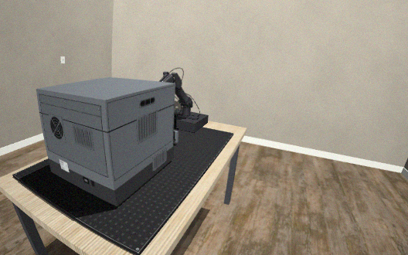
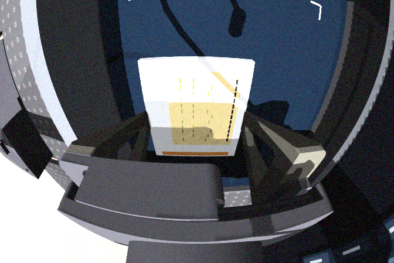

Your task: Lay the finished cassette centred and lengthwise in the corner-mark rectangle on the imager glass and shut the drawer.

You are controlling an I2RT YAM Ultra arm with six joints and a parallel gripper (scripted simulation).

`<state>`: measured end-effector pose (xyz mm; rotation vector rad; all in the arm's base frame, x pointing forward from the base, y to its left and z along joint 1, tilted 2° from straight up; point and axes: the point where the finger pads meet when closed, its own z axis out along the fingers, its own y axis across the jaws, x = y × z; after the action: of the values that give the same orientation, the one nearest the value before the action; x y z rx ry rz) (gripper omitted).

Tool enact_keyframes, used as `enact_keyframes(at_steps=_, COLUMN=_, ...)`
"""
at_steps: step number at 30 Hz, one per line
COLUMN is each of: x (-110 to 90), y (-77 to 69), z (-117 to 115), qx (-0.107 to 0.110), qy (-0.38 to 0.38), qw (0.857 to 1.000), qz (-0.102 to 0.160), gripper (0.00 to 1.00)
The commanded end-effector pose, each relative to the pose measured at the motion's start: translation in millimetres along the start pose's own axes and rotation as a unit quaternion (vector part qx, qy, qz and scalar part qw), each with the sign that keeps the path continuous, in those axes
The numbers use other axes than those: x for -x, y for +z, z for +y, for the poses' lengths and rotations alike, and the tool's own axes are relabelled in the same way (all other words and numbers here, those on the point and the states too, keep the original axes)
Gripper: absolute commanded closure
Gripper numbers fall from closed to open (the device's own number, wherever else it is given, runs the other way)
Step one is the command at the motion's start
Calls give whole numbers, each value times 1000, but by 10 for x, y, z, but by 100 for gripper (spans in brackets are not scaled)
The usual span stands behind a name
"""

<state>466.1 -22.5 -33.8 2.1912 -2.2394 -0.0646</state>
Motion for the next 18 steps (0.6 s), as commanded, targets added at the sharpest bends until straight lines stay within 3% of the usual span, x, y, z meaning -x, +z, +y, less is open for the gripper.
enact_keyframes(at_steps=1, x=4, y=-74, z=-47, qx=-11, qy=3, qw=1000, qz=-2, gripper=100)
enact_keyframes(at_steps=18, x=5, y=-81, z=-53, qx=-11, qy=3, qw=1000, qz=-2, gripper=100)
